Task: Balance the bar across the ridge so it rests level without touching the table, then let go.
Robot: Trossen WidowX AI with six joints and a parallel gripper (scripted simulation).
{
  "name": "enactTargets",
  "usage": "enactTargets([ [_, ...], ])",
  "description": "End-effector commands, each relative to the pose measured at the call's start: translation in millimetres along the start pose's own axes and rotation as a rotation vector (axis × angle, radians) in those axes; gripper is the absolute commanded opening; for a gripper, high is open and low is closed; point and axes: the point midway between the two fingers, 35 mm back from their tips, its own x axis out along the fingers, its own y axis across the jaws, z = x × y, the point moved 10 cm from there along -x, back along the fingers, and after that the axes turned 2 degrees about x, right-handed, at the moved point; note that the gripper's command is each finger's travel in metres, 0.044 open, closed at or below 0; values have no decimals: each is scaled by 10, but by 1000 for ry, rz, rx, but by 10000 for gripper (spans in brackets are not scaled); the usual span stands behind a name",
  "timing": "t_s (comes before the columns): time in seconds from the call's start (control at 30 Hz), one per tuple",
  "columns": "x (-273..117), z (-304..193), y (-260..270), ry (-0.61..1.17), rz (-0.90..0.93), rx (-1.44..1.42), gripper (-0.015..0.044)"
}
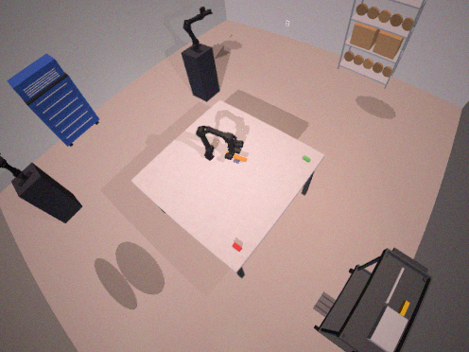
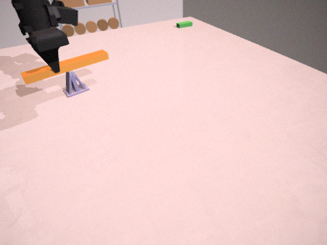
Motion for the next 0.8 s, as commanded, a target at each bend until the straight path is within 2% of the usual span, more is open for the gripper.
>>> enactTargets([
  [0.0, 0, 0, 0, 0, 0, 0, 0],
  [0.7, 0, 0, 0, 0, 0, 0, 0],
  [0.77, 0, 0, 0, 0, 0, 0, 53],
])
